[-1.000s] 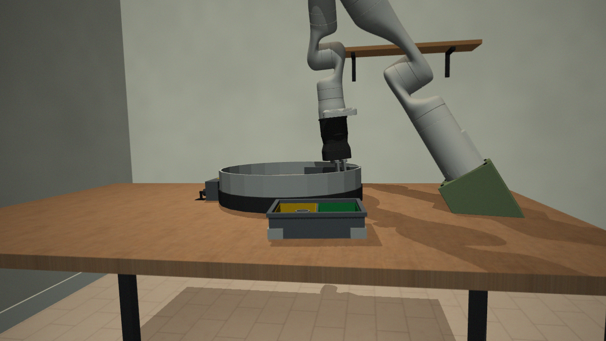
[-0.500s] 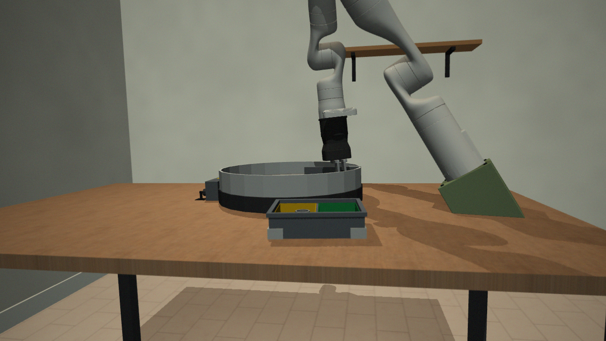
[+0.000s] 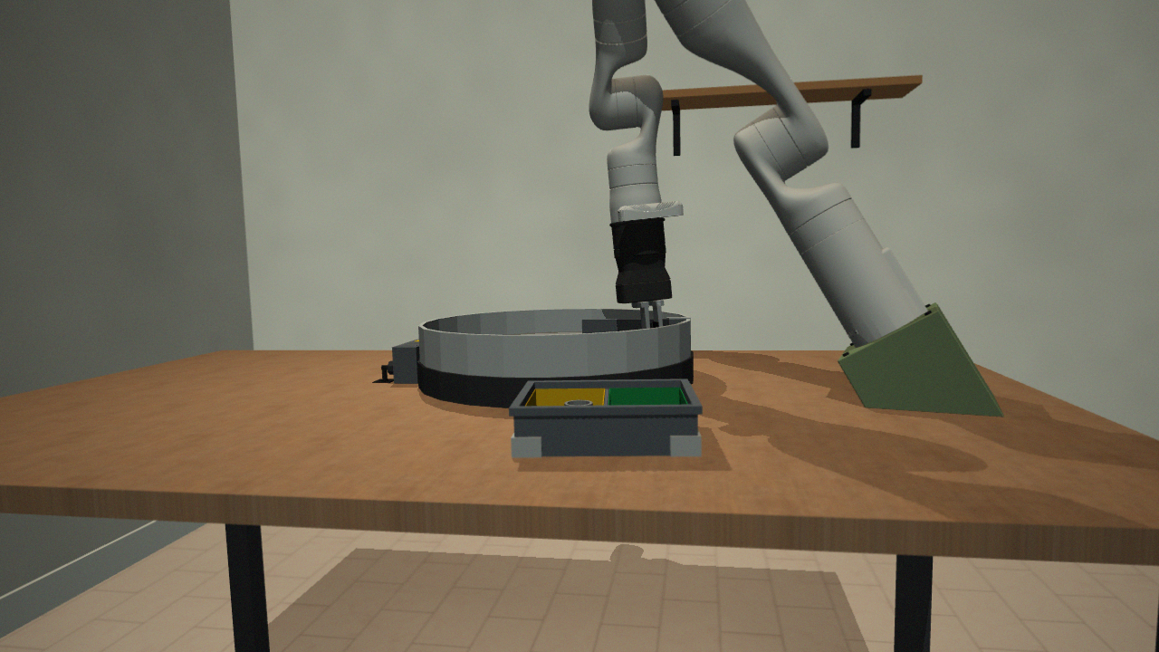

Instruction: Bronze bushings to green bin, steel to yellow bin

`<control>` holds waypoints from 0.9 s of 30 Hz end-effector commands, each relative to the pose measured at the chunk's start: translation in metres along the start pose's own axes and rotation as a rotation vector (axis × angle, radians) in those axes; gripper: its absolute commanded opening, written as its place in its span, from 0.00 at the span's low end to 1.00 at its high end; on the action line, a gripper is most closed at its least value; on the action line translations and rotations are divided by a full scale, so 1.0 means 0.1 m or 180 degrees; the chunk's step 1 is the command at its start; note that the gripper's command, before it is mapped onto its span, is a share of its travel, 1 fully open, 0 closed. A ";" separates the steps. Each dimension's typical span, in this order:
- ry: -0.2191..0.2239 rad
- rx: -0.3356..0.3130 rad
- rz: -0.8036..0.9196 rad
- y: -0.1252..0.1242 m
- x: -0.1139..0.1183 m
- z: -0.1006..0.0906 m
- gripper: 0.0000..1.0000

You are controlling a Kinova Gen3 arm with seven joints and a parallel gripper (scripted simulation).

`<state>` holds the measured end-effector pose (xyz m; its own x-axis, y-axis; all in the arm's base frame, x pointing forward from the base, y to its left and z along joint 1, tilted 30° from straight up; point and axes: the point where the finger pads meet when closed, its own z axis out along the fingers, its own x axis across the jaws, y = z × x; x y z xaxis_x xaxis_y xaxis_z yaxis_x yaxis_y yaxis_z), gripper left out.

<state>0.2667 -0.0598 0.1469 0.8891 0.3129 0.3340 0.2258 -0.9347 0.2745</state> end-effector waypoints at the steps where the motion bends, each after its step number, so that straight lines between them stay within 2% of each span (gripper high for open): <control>1: 0.0224 -0.0134 -0.0001 -0.01 0.00 0.00 0.00; 3: 0.0224 -0.0134 -0.0001 -0.01 0.00 0.00 0.00; 4: 0.0047 -0.0031 -0.0005 0.00 0.00 -0.02 0.00; 5: 0.0091 -0.0057 -0.0004 0.00 0.00 -0.03 0.00; 7: 0.0091 -0.0057 -0.0004 0.00 0.00 -0.03 0.00; 10: 0.0224 -0.0134 -0.0001 -0.01 -0.01 -0.06 0.00; 18: 0.0224 -0.0134 -0.0001 -0.01 -0.01 -0.06 0.00; 19: 0.0061 -0.0041 -0.0007 0.00 0.00 -0.08 0.00; 22: 0.0183 -0.0111 -0.0003 -0.01 -0.01 -0.11 0.00; 27: 0.0224 -0.0134 -0.0001 -0.01 -0.01 -0.12 0.00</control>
<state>0.2611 -0.0578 0.1576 0.8846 0.3134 0.3452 0.2217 -0.9341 0.2800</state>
